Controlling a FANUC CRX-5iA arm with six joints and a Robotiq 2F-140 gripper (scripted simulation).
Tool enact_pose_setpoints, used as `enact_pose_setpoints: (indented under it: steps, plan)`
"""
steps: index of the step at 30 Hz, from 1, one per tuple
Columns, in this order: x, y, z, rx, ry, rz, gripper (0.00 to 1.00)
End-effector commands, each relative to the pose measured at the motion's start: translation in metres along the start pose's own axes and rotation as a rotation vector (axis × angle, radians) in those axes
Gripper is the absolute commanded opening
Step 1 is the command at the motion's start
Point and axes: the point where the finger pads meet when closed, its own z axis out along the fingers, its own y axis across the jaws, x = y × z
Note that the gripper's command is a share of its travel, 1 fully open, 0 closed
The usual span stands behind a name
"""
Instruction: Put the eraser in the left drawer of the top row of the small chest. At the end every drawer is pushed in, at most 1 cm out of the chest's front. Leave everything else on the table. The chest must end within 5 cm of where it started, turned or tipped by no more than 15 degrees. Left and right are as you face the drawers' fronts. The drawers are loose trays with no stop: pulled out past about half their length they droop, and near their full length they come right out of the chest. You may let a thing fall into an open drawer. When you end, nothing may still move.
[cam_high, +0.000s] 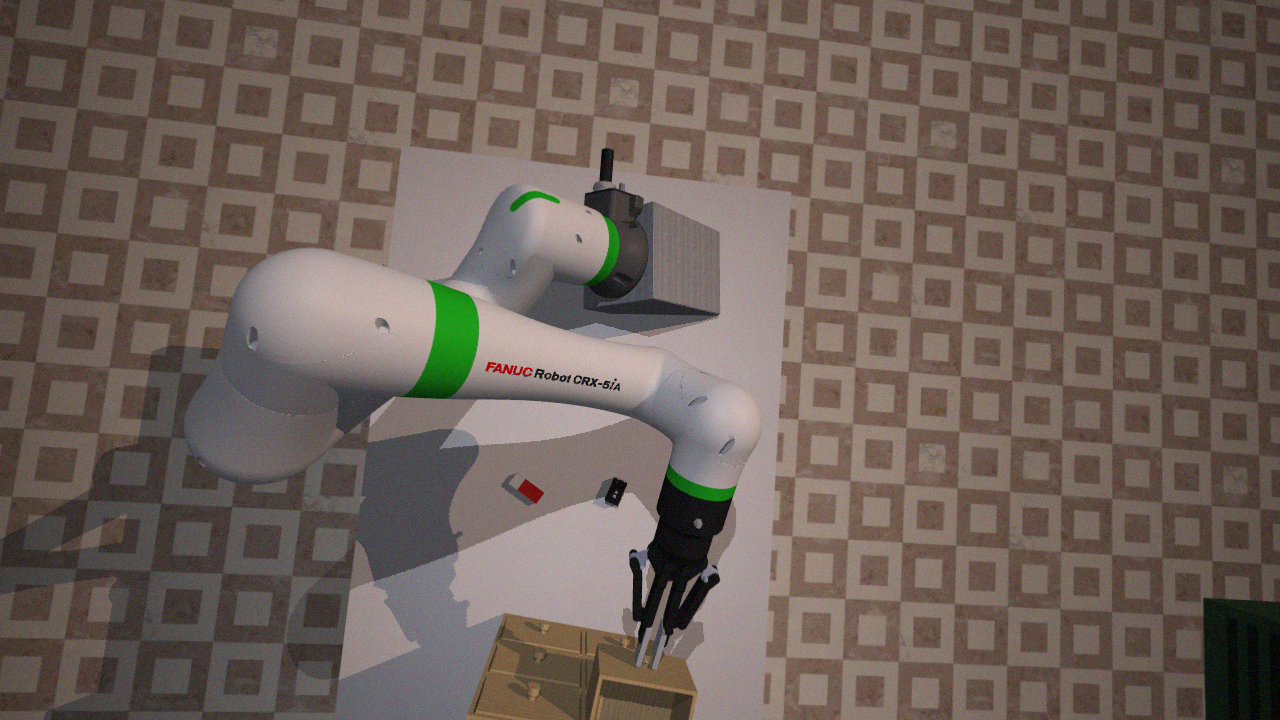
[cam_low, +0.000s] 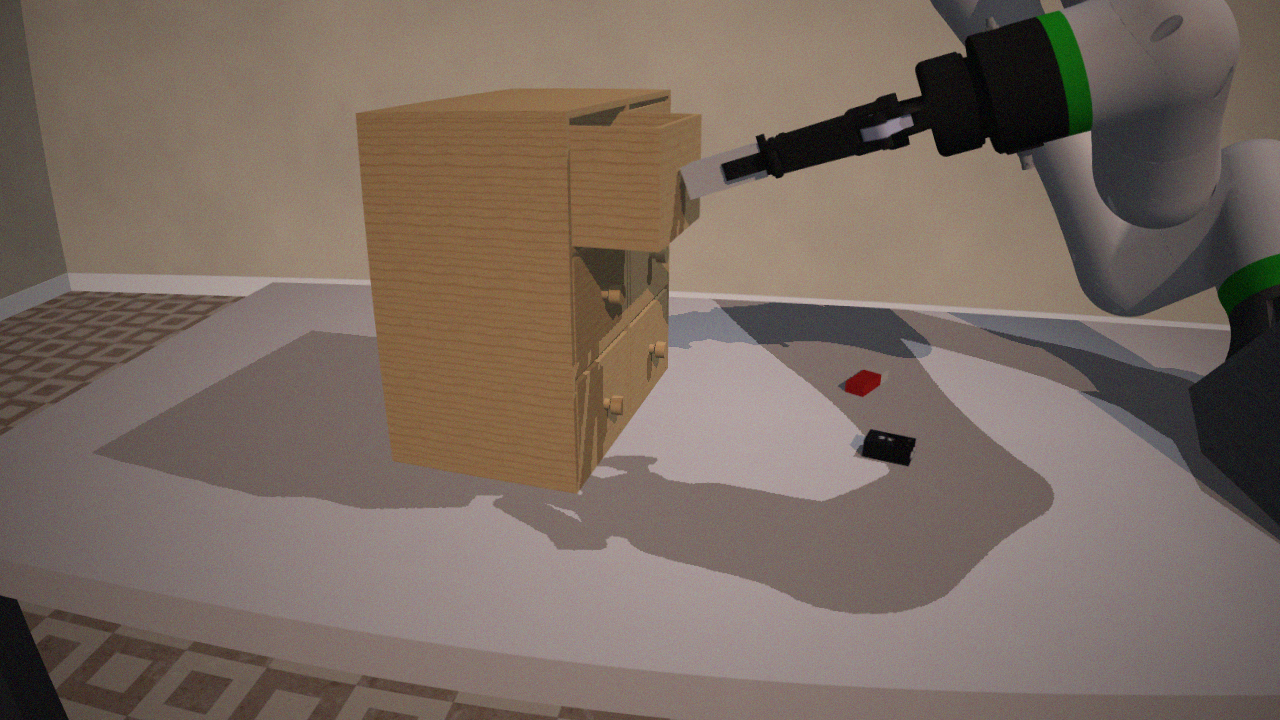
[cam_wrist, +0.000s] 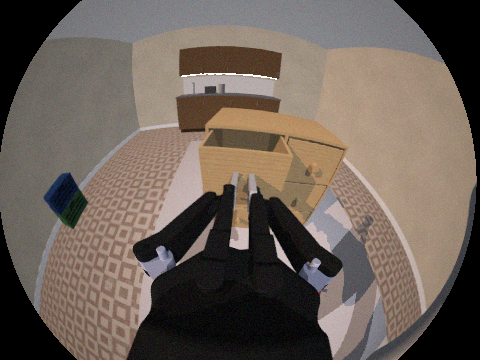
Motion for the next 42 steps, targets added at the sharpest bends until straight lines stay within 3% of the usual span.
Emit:
enact_pose_setpoints:
  steps: [1, 12, 23, 33, 42]
  plan:
    - [0.0, 0.0, 0.0, 0.0, 0.0, 0.0, 0.08]
    - [0.0, 0.0, 0.0, 0.0, 0.0, 0.0, 0.08]
    - [0.0, 0.0, 0.0, 0.0, 0.0, 0.0, 0.2]
    - [0.0, 0.0, -0.002, 0.0, 0.0, 0.0, 0.2]
    - [-0.014, 0.0, -0.038, 0.0, 0.0, 0.0, 0.2]
